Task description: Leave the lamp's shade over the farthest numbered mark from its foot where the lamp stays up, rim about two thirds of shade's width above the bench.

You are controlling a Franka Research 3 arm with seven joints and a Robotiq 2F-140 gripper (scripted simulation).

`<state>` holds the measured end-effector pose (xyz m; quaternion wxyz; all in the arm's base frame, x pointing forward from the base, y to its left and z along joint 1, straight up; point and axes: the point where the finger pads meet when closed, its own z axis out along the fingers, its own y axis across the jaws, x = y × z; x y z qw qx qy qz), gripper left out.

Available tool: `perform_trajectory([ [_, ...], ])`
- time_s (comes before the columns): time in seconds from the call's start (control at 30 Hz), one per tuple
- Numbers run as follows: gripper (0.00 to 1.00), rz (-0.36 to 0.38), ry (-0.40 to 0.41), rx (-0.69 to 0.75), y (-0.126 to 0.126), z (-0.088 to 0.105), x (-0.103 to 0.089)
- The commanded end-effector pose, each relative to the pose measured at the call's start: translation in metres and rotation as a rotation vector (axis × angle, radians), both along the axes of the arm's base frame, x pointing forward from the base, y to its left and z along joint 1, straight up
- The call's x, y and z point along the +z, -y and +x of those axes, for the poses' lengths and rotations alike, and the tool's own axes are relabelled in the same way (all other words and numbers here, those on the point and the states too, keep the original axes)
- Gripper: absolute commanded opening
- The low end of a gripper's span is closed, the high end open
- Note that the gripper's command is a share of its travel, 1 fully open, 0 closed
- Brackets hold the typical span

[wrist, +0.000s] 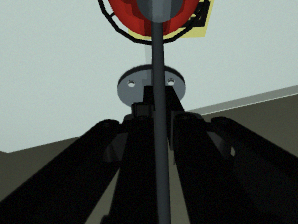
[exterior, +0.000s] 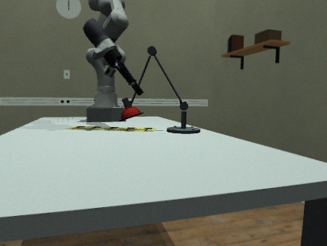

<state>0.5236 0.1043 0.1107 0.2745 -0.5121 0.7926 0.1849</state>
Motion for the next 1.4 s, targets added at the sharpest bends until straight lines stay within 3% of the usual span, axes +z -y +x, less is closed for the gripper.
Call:
perform_trajectory([
  [0.0,0.1,0.002,-0.003,-0.001,-0.001,-0.001,0.0],
  [0.43,0.1,0.0,0.0,0.0,0.0,0.0,0.0],
  [1.37,0.1,-0.005,0.012,0.015,0.059,-0.021,-0.009],
])
